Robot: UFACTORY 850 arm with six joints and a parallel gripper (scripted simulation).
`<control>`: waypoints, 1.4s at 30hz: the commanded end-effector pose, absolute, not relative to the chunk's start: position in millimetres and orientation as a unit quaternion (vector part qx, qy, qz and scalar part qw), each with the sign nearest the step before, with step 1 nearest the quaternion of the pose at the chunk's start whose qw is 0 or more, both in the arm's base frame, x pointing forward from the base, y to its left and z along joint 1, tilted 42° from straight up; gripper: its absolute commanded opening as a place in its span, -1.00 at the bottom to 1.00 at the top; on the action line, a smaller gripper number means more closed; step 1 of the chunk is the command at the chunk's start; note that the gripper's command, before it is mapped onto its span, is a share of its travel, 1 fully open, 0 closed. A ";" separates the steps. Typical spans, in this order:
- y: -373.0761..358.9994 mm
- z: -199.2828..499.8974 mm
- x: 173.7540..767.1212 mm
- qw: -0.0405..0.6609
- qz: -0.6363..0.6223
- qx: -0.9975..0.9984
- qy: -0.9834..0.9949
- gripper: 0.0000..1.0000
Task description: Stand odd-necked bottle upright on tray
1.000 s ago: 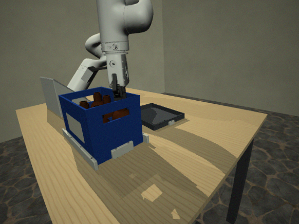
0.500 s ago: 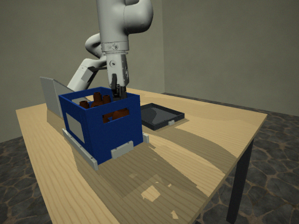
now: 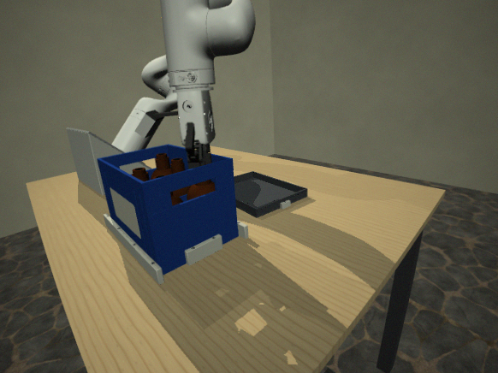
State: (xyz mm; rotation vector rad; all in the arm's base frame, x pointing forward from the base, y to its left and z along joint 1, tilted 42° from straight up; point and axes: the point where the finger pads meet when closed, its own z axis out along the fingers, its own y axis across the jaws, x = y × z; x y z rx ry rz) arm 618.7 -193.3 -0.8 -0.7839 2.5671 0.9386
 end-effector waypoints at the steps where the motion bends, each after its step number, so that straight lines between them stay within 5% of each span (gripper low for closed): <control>1: -194.3 0.1 619.3 0.149 0.326 -0.273 0.893 0.30; 42: -231.7 42.0 614.3 0.149 0.326 -0.273 0.893 0.30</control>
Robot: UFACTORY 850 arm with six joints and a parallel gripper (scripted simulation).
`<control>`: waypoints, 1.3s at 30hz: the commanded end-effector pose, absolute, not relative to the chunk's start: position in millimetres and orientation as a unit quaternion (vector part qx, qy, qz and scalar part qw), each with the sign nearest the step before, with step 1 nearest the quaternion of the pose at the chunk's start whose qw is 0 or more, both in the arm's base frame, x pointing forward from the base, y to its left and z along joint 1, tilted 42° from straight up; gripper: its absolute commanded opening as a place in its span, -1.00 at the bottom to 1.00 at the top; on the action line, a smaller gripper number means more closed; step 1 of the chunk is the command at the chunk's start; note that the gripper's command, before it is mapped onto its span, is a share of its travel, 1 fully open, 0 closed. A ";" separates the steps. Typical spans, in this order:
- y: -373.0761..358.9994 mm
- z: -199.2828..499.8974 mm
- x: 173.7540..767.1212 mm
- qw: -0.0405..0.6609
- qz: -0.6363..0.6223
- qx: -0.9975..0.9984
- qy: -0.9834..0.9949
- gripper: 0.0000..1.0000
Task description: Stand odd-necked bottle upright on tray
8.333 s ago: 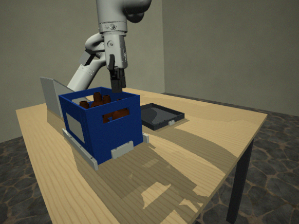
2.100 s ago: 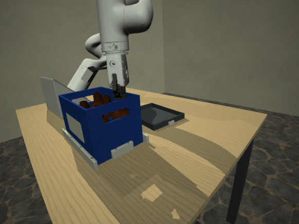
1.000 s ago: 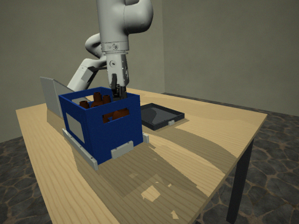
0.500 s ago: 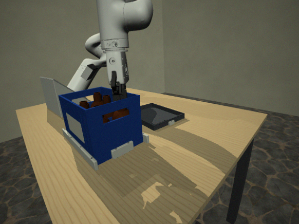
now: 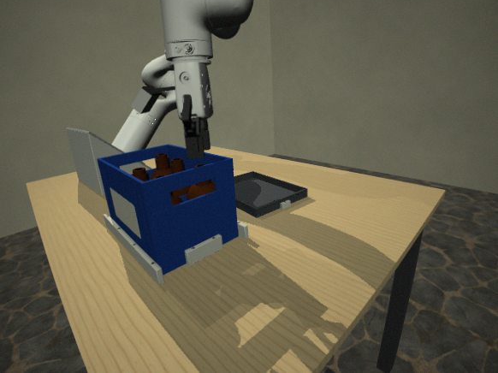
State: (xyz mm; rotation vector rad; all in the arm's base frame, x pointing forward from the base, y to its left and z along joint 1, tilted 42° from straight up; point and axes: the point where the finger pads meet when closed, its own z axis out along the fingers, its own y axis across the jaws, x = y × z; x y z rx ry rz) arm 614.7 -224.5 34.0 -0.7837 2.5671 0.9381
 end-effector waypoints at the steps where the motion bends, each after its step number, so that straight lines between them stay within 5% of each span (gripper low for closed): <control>1: -233.8 44.4 614.0 0.149 0.326 -0.273 0.893 0.30; 23: -250.4 63.1 611.8 0.149 0.326 -0.273 0.893 0.30; 24: -250.4 63.1 611.8 0.149 0.326 -0.273 0.893 -1.00; 39: -250.4 63.1 611.8 0.149 0.326 -0.273 0.893 -1.00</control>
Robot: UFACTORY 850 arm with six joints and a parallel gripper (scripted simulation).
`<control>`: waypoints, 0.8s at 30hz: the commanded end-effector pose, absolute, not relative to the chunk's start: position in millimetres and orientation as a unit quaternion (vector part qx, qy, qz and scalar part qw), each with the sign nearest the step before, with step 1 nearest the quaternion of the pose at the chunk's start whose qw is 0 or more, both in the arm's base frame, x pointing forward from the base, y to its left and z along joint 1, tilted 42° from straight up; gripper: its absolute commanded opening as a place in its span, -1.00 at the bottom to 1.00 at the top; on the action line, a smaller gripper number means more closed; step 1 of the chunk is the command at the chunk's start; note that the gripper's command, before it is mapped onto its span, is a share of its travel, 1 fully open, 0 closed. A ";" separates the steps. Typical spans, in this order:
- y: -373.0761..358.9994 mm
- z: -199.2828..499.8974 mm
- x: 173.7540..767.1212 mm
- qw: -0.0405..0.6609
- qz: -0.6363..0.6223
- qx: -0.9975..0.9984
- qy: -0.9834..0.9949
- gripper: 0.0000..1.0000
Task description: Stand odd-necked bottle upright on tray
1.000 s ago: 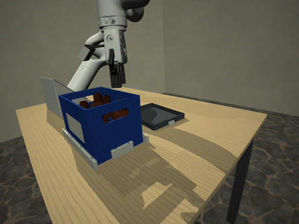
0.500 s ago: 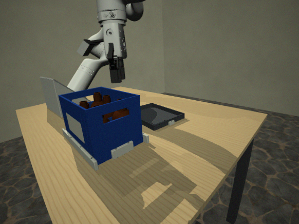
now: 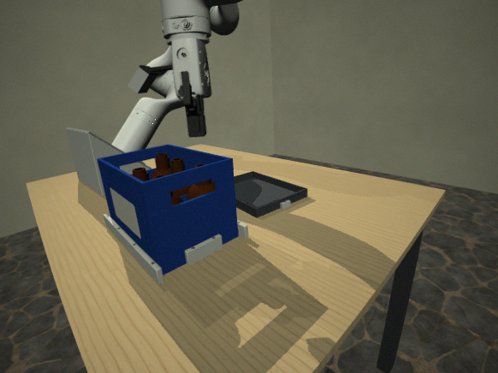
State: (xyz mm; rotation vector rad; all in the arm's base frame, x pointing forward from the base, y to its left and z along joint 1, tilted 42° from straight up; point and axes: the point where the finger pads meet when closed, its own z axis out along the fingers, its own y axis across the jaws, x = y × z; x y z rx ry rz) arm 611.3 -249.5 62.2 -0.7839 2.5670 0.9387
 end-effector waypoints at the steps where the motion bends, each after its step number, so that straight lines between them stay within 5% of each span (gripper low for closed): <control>1: -250.4 63.1 611.8 0.149 0.326 -0.273 0.893 -1.00; 19: -251.1 62.5 610.3 0.149 0.326 -0.273 0.893 -1.00; 24: -269.9 44.2 559.8 0.149 0.323 -0.271 0.894 -1.00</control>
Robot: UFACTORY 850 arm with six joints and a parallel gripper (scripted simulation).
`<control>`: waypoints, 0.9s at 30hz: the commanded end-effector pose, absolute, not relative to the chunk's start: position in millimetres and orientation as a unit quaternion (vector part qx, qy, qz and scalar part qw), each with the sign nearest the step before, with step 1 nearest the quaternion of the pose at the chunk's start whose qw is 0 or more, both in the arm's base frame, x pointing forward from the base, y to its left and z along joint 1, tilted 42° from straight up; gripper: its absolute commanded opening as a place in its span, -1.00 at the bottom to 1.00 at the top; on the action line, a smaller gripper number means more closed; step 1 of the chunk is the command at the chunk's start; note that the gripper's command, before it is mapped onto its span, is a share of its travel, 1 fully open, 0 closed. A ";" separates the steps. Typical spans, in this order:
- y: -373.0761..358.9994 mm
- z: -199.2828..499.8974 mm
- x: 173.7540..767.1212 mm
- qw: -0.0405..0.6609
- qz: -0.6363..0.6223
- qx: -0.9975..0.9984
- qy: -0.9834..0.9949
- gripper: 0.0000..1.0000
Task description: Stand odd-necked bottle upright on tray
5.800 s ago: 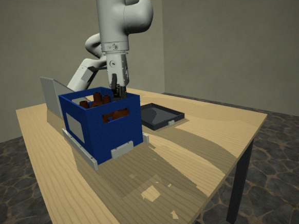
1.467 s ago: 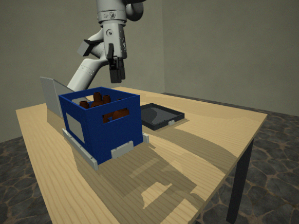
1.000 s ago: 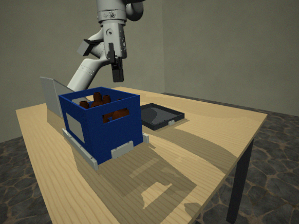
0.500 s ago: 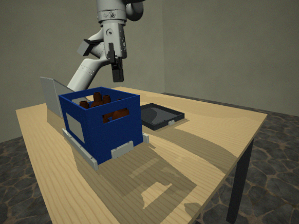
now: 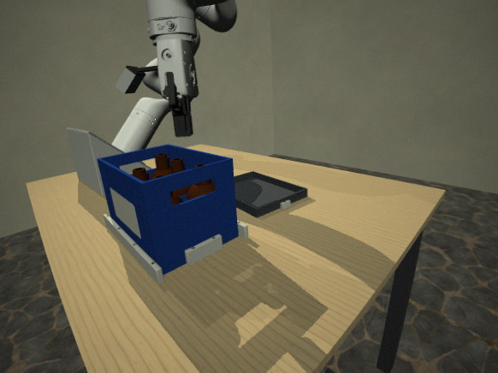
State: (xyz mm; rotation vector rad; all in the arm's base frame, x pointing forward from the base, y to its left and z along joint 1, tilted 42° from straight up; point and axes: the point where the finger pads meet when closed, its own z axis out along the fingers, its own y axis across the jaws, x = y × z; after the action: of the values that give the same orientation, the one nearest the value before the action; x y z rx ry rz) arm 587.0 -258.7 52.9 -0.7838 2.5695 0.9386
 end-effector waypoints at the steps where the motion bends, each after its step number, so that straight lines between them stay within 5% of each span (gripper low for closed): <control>1: -272.7 40.9 549.9 0.149 0.323 -0.271 0.894 -1.00; 20: -284.2 9.6 422.3 0.149 0.326 -0.273 0.893 -1.00; 21: -284.2 9.6 422.3 0.149 0.326 -0.273 0.893 0.30; 27: -284.2 9.6 422.3 0.149 0.326 -0.273 0.893 0.30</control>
State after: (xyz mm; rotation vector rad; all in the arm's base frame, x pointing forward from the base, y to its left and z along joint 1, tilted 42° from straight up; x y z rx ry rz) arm 422.2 -283.2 9.1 -0.7848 2.5655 0.9397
